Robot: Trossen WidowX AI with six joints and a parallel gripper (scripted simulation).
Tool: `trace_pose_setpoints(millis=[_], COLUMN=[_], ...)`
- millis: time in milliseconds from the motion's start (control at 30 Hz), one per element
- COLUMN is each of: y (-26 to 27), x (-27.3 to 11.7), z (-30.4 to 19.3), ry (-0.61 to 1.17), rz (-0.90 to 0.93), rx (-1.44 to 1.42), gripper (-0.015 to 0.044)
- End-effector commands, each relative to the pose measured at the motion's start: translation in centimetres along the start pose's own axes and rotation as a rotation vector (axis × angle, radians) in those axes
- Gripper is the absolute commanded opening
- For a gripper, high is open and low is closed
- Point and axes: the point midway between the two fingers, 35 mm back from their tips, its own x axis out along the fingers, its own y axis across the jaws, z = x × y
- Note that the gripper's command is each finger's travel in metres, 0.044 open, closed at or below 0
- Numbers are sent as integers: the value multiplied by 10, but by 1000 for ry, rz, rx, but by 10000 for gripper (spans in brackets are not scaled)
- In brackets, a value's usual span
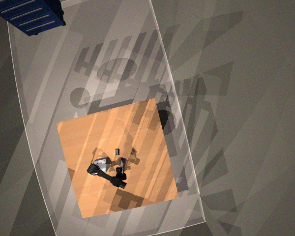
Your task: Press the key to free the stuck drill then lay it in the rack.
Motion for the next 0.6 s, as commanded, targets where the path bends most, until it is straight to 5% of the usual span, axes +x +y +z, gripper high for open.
trace_pose_setpoints(millis=[0,567], y=[0,0], x=[9,12], z=[-1,-7], ry=[13,13], rz=[12,12], rx=[-2,-2], gripper=[0,0])
